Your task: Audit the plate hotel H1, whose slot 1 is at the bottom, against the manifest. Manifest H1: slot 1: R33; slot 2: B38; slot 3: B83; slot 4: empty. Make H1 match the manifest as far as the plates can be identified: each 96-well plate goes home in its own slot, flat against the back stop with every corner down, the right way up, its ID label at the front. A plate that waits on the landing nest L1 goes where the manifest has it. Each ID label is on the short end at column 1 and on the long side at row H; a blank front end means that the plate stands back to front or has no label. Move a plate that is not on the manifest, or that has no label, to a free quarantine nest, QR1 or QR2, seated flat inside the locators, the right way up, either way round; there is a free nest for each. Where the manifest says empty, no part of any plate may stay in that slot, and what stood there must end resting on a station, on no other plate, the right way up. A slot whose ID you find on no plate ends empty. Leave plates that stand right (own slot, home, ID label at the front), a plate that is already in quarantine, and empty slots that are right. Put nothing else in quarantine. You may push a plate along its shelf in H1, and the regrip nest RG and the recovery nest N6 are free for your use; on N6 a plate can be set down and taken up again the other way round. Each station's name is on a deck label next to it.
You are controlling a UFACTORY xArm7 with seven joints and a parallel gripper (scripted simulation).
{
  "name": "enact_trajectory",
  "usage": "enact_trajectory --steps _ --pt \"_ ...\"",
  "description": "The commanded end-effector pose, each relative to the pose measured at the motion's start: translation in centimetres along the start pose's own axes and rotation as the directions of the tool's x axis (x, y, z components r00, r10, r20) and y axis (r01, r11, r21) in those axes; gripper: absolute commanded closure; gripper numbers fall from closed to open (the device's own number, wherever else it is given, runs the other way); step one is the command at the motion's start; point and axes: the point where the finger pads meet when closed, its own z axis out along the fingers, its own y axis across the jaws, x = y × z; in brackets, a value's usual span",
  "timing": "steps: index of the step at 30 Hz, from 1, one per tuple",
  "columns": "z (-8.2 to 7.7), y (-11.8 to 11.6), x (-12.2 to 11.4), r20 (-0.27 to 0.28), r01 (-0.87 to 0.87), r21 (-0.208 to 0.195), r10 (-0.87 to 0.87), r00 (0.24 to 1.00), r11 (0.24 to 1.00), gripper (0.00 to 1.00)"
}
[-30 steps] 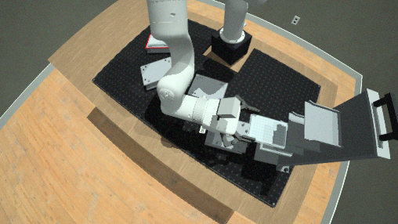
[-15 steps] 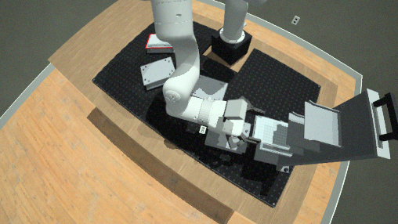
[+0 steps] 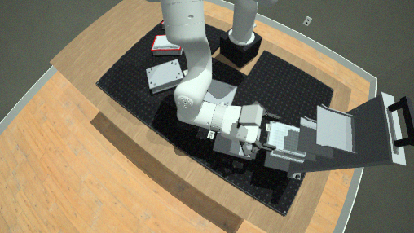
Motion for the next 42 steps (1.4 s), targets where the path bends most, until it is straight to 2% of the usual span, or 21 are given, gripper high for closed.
enact_trajectory --steps 1,42 --pt "0.0 0.1 0.1 0.000 0.004 0.000 -0.004 1.000 1.000 1.00" --pt "1.0 0.1 -0.1 0.000 0.004 0.000 -0.004 1.000 1.000 1.00"
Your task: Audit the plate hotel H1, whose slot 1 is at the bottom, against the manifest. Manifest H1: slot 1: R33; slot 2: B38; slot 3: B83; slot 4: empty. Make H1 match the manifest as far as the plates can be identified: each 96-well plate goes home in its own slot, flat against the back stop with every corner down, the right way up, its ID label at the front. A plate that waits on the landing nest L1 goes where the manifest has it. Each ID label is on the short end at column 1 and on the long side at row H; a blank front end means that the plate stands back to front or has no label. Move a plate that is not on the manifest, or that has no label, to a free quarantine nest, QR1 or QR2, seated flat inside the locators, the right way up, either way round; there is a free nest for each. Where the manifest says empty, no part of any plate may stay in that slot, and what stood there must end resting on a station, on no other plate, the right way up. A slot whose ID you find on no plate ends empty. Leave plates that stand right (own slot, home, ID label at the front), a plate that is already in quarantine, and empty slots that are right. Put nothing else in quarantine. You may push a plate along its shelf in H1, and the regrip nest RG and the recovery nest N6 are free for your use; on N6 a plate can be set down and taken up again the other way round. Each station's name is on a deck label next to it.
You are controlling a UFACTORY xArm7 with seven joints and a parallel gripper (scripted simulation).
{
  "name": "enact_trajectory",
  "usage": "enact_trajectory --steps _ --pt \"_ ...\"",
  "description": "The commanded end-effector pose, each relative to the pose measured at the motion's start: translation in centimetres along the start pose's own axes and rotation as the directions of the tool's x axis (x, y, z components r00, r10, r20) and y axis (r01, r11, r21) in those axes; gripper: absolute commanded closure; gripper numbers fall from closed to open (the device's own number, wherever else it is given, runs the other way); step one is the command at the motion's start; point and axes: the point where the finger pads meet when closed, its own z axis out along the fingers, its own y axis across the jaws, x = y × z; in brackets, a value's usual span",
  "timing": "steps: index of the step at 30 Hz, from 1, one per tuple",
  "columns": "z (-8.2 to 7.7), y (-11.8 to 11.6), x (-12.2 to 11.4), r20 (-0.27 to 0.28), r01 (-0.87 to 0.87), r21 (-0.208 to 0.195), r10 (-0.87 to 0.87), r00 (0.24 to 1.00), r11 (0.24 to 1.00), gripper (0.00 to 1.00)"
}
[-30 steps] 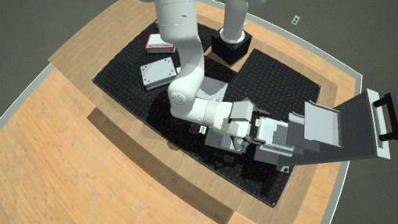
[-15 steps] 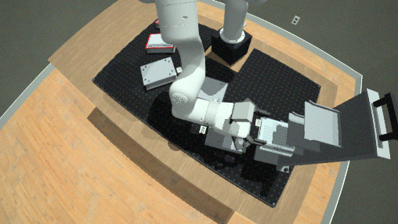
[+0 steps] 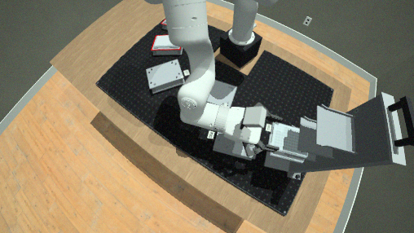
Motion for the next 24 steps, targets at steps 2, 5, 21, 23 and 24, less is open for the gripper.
enact_trajectory --steps 2,5,21,23,24 --pt "0.2 0.1 0.1 0.000 0.004 0.000 -0.004 1.000 1.000 1.00" --pt "0.4 0.1 0.1 0.000 0.004 0.000 -0.004 1.000 1.000 1.00" --pt "1.1 0.1 0.1 0.000 0.004 0.000 -0.004 1.000 1.000 1.00" --pt "1.2 0.1 0.1 0.000 0.004 0.000 -0.004 1.000 1.000 1.00" --pt "1.2 0.1 0.1 0.000 0.004 0.000 -0.004 1.000 1.000 1.00"
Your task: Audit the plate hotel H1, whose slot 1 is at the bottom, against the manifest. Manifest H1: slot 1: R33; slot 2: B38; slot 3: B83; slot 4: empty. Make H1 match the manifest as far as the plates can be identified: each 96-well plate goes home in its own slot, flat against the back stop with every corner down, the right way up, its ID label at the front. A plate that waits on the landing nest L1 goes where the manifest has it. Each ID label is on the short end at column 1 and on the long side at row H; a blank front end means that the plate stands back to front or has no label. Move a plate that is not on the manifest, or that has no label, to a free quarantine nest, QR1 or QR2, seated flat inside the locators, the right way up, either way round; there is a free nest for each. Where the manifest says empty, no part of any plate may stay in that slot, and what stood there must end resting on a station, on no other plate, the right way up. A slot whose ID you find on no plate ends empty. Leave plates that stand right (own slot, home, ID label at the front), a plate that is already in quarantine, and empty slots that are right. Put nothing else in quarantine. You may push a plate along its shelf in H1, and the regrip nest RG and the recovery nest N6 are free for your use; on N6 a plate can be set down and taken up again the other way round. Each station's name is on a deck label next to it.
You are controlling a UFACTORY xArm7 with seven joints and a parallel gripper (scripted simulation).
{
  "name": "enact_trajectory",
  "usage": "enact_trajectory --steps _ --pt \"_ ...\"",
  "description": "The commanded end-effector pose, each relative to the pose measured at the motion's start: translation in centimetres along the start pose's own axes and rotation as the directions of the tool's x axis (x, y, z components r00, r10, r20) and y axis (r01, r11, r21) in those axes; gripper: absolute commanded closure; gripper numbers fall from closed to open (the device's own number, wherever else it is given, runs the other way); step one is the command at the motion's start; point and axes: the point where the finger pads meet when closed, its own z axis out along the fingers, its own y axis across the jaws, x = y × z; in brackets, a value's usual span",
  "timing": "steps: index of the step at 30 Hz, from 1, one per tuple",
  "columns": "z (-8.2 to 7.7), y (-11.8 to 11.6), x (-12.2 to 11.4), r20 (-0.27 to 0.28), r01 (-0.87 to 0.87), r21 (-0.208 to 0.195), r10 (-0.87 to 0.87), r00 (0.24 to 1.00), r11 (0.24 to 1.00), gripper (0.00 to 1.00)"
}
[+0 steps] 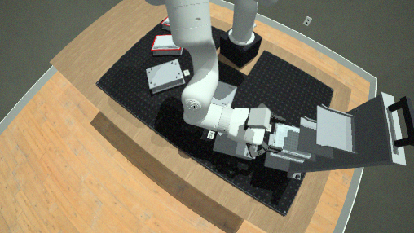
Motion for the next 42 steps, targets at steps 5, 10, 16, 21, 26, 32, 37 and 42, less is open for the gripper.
enact_trajectory --steps 5,10,16,21,26,32,37,42 --pt "0.4 0.1 0.1 0.000 0.004 0.000 -0.004 1.000 1.000 1.00" --pt "0.6 0.1 0.1 0.000 0.004 0.000 -0.004 1.000 1.000 1.00" --pt "0.9 0.1 0.1 0.000 0.004 0.000 -0.004 1.000 1.000 1.00" --pt "1.1 0.1 0.1 0.000 0.004 0.000 -0.004 1.000 1.000 1.00" --pt "1.3 0.1 0.1 0.000 0.004 0.000 -0.004 1.000 1.000 1.00" --pt "1.6 0.1 0.1 0.000 0.004 0.000 -0.004 1.000 1.000 1.00" --pt "1.8 0.1 0.1 0.000 0.004 0.000 -0.004 1.000 1.000 1.00" --pt "2.0 0.1 0.1 0.000 0.004 0.000 -0.004 1.000 1.000 1.00"
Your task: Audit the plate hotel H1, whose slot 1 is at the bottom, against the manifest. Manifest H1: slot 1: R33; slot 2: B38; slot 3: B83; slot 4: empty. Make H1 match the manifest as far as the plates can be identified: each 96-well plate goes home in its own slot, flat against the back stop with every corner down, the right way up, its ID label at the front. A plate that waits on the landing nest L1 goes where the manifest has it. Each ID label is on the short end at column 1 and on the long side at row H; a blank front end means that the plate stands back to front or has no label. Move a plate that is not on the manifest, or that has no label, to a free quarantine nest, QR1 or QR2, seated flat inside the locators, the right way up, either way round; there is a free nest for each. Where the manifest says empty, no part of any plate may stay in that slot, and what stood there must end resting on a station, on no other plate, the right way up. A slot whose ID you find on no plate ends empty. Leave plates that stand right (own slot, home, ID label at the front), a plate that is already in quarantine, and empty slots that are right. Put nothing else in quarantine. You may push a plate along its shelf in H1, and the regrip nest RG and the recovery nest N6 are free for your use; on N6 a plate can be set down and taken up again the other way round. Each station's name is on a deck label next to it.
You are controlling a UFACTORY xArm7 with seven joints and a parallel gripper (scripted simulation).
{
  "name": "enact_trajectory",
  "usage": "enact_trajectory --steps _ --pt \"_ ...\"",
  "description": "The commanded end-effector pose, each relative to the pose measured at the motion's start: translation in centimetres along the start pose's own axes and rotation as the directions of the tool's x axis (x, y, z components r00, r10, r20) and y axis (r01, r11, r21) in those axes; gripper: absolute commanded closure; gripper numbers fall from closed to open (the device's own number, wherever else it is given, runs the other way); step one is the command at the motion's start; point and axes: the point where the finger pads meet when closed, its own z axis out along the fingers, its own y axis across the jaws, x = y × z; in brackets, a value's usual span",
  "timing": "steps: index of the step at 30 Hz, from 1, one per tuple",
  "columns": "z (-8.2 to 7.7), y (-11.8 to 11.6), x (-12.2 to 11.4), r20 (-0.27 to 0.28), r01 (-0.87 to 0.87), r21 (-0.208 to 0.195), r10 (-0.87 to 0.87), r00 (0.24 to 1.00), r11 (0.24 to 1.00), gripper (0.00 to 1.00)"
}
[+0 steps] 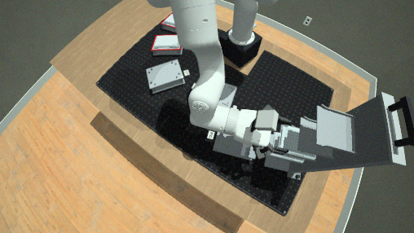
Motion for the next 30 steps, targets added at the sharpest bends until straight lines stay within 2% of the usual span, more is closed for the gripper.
enact_trajectory --steps 1,12,30 --pt "0.12 0.09 0.14 0.000 0.004 0.000 -0.004 1.000 1.000 1.00" --pt "0.65 0.09 0.14 0.000 0.004 0.000 -0.004 1.000 1.000 1.00" --pt "0.65 0.09 0.05 0.000 0.004 0.000 -0.004 1.000 1.000 1.00"
